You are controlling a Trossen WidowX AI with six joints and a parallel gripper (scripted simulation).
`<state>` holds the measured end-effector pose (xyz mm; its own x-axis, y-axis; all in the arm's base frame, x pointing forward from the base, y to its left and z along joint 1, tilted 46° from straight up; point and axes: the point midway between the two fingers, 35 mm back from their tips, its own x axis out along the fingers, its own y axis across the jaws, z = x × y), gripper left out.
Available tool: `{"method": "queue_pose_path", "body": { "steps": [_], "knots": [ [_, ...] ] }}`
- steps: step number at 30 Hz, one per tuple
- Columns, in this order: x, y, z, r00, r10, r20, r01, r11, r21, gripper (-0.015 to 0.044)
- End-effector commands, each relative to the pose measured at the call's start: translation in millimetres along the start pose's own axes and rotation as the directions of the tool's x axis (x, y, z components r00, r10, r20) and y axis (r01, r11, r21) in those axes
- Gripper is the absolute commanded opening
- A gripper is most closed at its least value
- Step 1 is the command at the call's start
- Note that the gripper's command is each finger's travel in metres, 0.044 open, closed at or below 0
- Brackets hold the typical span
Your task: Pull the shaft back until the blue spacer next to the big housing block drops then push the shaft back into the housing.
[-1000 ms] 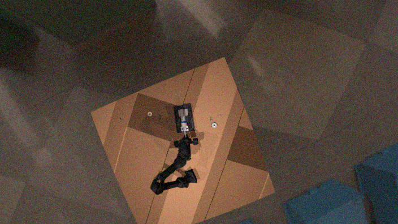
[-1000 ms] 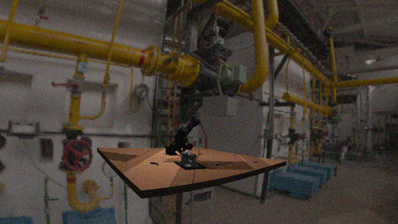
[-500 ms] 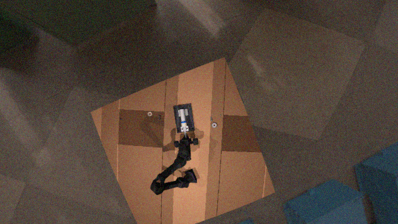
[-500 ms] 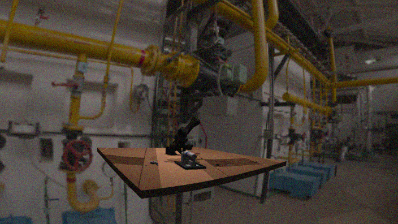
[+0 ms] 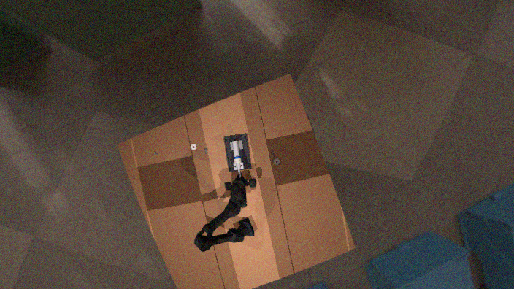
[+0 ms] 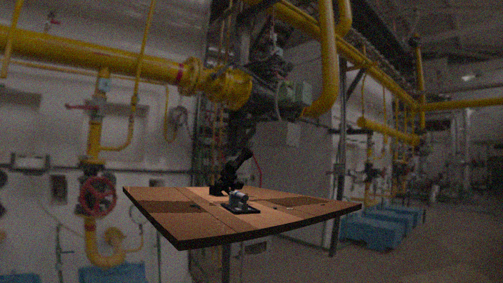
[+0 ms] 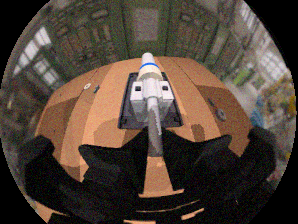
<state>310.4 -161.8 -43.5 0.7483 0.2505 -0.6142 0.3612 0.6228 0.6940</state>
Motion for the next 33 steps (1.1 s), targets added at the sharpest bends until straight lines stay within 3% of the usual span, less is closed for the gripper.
{"method": "queue_pose_path", "body": {
  "steps": [1, 33],
  "knots": [
    [-0.4, 0.2, -0.4, 1.0, 0.002, 0.0, -0.002, 1.0, -0.004, 0.0],
    [-2.3, 0.1, -2.3, 1.0, 0.001, 0.0, -0.001, 1.0, -0.004, 0.0]
  ]
}}
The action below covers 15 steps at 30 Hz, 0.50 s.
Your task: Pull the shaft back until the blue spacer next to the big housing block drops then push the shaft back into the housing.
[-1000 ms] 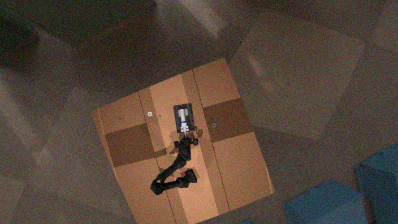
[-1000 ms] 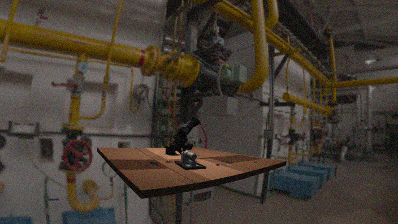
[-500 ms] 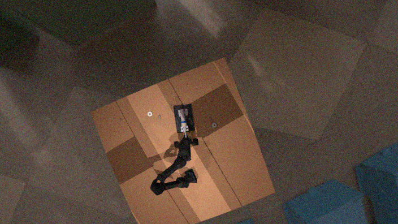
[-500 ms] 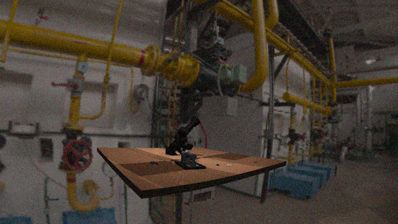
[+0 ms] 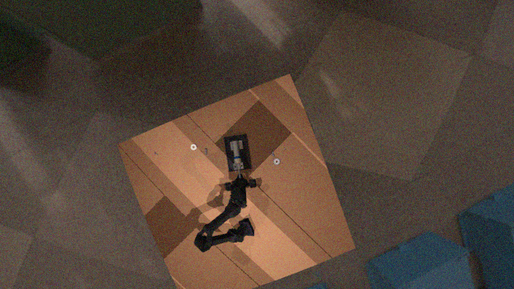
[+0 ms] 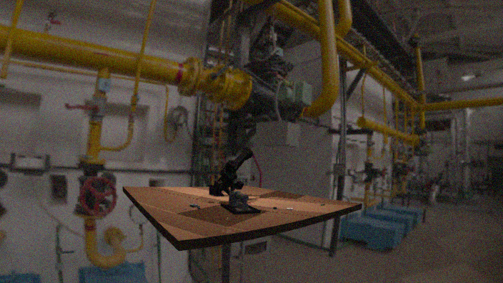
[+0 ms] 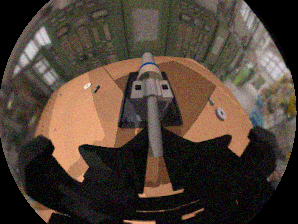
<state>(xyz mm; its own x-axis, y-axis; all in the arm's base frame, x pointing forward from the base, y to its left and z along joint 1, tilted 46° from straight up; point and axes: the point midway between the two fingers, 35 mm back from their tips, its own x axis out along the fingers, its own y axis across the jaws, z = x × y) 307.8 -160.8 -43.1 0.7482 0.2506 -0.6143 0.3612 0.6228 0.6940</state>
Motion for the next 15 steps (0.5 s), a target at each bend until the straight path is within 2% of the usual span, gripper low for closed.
{"method": "queue_pose_path", "body": {
  "steps": [1, 15],
  "knots": [
    [-0.4, 0.2, -0.4, 1.0, 0.001, 0.0, -0.001, 1.0, -0.004, 0.0],
    [-1.3, 0.1, -1.3, 1.0, 0.001, 0.0, -0.001, 1.0, -0.004, 0.0]
  ]
}}
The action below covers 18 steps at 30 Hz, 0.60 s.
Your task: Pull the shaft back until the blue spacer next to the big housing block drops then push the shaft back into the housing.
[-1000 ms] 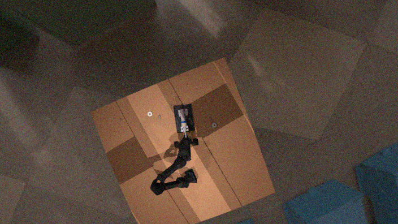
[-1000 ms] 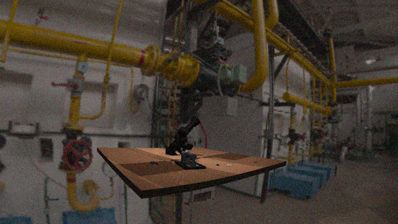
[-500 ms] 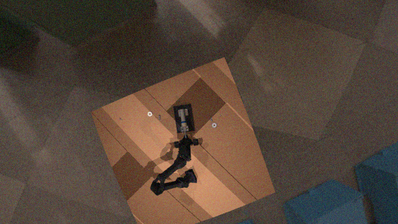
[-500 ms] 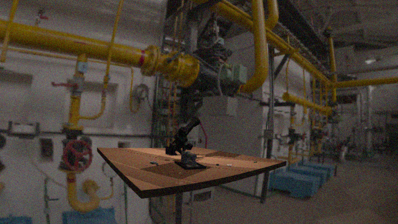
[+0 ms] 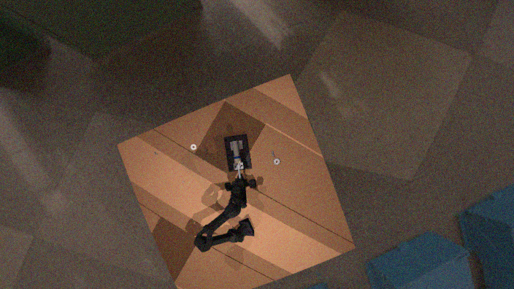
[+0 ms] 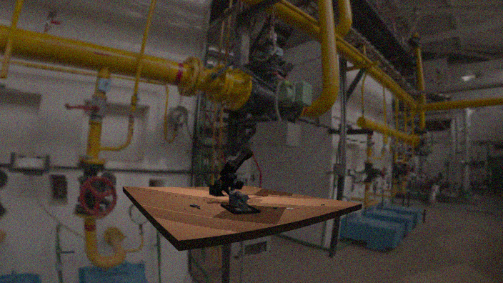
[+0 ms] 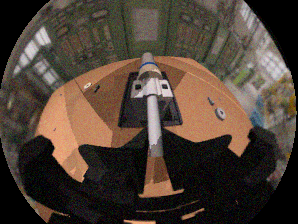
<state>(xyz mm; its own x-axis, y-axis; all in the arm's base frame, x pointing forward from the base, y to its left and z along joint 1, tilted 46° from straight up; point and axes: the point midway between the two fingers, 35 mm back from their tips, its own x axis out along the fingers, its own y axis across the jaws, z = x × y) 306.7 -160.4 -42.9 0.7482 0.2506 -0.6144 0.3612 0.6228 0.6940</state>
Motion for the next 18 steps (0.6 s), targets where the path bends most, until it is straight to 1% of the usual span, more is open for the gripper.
{"method": "queue_pose_path", "body": {
  "steps": [1, 18],
  "knots": [
    [-0.4, 0.2, -0.4, 1.0, 0.001, 0.0, -0.001, 1.0, -0.004, 0.0],
    [-1.4, 0.1, -1.4, 1.0, 0.001, 0.0, -0.001, 1.0, -0.004, 0.0]
  ]
}}
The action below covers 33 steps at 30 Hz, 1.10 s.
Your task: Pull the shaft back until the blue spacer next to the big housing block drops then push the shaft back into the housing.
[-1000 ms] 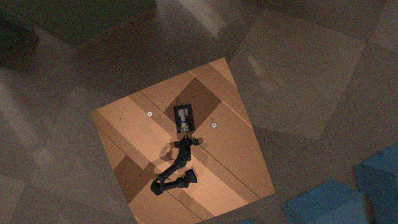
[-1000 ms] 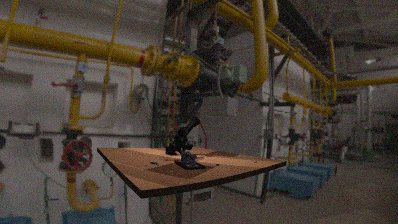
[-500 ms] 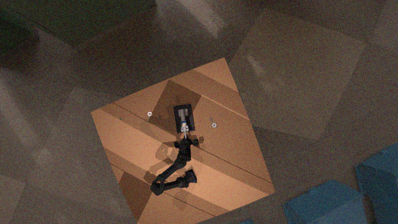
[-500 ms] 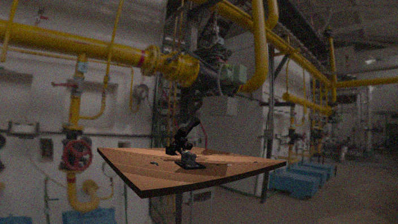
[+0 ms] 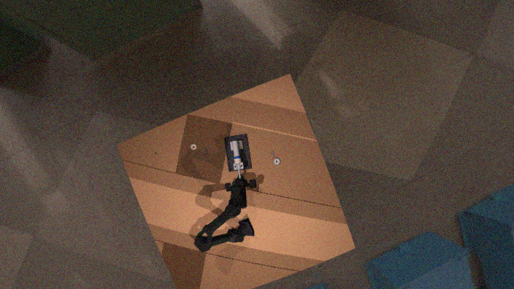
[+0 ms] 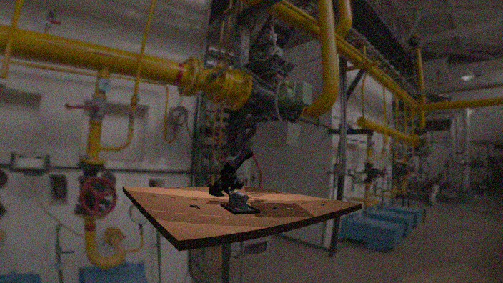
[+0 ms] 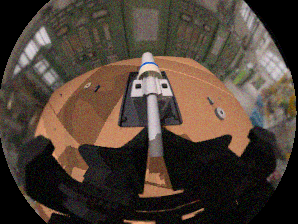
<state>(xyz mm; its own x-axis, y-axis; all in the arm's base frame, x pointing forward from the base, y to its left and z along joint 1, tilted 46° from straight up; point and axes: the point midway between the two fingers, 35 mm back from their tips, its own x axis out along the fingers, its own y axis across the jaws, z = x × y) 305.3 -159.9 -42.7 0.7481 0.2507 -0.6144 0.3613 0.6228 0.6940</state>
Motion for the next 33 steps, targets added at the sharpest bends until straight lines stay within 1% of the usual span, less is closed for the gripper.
{"method": "queue_pose_path", "body": {
  "steps": [1, 33],
  "knots": [
    [-0.4, 0.2, -0.4, 1.0, 0.001, 0.0, -0.001, 1.0, -0.004, 0.0],
    [-2.3, 0.1, -2.3, 1.0, 0.001, 0.0, -0.001, 1.0, -0.004, 0.0]
  ]
}}
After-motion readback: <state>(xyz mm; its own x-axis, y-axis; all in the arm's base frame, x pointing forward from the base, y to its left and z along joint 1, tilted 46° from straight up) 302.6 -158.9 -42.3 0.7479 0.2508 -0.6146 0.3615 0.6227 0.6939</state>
